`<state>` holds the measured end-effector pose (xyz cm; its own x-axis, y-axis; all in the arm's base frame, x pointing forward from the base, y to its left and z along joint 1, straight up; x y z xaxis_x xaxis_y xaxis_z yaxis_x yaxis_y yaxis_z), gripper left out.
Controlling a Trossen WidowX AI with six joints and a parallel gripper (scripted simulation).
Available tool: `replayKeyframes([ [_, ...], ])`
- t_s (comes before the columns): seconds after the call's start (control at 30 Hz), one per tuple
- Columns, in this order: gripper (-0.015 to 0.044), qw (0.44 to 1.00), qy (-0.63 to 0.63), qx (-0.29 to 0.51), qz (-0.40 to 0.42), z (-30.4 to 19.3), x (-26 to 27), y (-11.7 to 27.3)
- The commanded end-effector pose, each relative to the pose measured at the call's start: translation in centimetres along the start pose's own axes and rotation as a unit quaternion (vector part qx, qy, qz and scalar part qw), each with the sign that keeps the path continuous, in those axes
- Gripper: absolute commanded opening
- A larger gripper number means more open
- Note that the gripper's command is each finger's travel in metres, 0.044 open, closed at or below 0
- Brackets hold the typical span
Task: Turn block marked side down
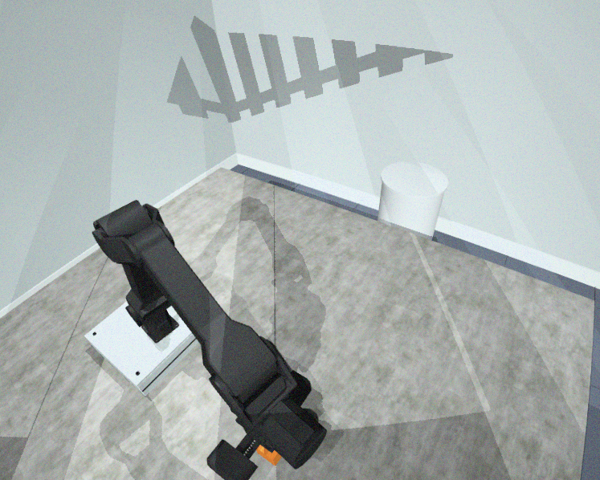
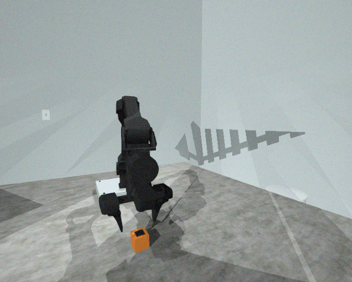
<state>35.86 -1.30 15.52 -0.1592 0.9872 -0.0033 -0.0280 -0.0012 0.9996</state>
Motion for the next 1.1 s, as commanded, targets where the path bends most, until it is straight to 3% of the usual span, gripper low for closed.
replayKeyframes([
  [0.0,0.0440,1.000,-0.002,0.000,0.003,0.0,0.1,-0.7],
  [0.73,0.0440,1.000,-0.002,0.001,0.003,0.0,0.1,-3.9],
  [1.07,0.0197,1.000,-0.002,0.001,0.003,0.0,0.1,-3.9],
])
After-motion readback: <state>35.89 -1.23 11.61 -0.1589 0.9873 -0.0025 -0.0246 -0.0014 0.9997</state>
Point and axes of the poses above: the point midway between the two fingers, 35 mm back from their tips, its own y axis back along the fingers, its own x axis across the jaws, z = x × y, the point moved 10 cm from there along y, back along the fingers, and after that the axes turned 2 degrees about y, right-handed, at the moved point
